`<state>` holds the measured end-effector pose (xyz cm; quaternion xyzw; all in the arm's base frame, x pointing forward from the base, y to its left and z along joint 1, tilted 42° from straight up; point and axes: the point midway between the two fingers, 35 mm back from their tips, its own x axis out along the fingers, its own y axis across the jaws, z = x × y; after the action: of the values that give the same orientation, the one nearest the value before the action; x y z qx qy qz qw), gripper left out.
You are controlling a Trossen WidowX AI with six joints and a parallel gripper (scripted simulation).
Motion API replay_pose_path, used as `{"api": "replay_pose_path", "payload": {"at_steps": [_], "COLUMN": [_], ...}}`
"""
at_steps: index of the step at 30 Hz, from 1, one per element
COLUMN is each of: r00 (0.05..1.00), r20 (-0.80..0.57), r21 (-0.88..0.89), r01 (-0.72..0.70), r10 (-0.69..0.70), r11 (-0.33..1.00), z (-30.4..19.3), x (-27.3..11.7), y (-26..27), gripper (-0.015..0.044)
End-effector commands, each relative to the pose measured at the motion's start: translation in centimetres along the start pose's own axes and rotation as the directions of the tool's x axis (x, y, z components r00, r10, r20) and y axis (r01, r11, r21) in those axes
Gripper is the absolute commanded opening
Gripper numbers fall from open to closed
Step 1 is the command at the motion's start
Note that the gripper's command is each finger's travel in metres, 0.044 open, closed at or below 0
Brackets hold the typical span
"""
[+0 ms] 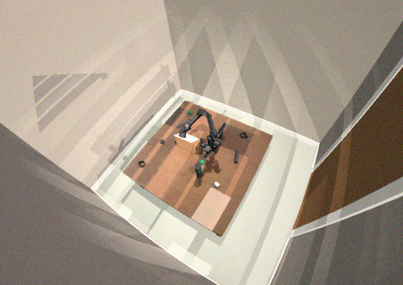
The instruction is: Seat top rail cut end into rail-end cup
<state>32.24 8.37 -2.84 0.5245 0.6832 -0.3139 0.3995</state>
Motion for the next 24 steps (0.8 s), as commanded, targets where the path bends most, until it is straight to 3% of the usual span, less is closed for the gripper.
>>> {"api": "replay_pose_path", "payload": {"at_steps": [1,24], "r00": [1.000,1.000], "r20": [0.005,0.007], "r21": [-0.001,-0.001], "r01": [-0.003,-0.003], "r10": [0.003,0.003], "r11": [1.000,1.000], "z": [0.31,0.59], "x": [-0.09,-0.08], "y": [0.03,0.03], "gripper": [0.0000,0.0000]}}
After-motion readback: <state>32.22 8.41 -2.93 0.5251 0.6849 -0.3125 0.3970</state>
